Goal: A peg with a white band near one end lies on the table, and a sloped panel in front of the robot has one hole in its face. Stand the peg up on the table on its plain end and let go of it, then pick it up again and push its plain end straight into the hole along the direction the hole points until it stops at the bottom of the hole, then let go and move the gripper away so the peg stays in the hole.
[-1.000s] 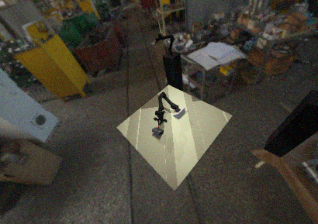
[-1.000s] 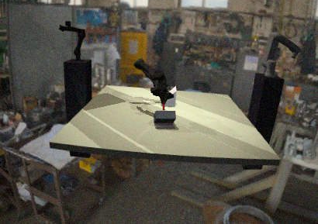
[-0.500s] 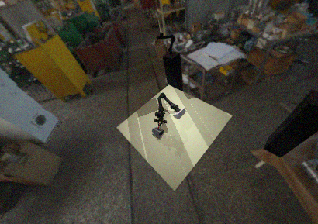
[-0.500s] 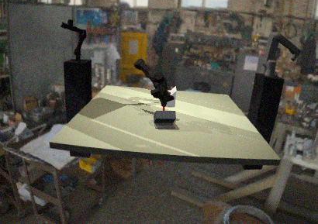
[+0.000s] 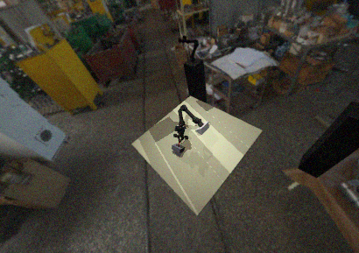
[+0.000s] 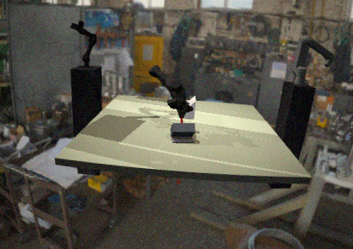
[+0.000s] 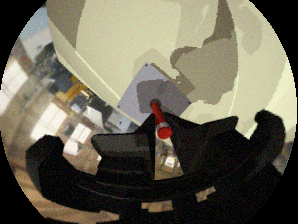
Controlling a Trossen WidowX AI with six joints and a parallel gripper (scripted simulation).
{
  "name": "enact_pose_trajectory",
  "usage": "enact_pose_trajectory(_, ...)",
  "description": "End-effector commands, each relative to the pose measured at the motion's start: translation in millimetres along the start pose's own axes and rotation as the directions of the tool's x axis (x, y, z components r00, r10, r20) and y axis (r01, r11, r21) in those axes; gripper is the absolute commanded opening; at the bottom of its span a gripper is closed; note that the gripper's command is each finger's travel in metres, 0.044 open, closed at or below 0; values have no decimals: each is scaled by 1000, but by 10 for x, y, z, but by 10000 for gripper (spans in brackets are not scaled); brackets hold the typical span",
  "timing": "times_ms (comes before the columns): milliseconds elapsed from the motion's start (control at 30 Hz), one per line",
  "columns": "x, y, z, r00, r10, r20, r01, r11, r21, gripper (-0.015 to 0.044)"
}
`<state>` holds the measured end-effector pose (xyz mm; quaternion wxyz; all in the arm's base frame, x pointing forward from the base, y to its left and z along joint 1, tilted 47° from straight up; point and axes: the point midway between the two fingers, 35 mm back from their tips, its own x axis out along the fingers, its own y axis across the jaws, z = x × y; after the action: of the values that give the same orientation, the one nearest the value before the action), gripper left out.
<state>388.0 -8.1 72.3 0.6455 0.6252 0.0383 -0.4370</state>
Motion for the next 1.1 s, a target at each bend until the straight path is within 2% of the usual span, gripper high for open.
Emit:
enact_pose_trajectory(0, 8, -4, -6, 1000, 0, 1, 0, 1000, 2, 0)
enact_pose_trajectory(1067, 91, 13, -33, 1000, 1, 1, -1, 1000, 2, 0)
